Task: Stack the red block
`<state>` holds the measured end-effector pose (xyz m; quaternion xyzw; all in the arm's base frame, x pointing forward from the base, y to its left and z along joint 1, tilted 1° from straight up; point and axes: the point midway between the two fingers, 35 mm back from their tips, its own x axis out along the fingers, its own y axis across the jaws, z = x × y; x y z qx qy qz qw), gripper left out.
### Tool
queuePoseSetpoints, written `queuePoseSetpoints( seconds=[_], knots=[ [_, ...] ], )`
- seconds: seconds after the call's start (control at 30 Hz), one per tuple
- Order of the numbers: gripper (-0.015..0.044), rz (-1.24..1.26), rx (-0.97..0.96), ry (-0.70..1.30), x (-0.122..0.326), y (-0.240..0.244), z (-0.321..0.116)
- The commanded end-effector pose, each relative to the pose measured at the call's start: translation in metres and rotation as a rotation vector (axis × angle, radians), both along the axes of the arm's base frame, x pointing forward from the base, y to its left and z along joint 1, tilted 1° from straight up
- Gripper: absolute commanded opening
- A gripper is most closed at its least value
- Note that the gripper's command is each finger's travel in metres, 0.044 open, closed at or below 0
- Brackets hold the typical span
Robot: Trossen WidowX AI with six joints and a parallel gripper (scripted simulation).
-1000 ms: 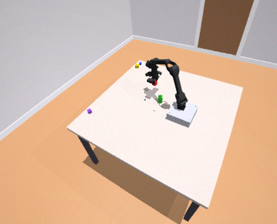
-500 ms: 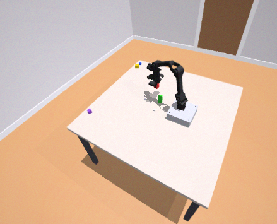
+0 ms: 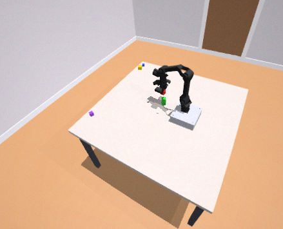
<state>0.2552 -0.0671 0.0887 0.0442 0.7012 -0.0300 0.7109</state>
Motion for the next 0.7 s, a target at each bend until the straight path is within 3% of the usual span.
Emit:
queuePoseSetpoints(
  seconds=[0.0, 0.67],
  knots=[
    [0.0000, -0.003, -0.001, 0.005, -0.017, 0.010, -0.005],
    [0.0000, -0.003, 0.000, 0.005, -0.015, 0.013, -0.044]
  ],
)
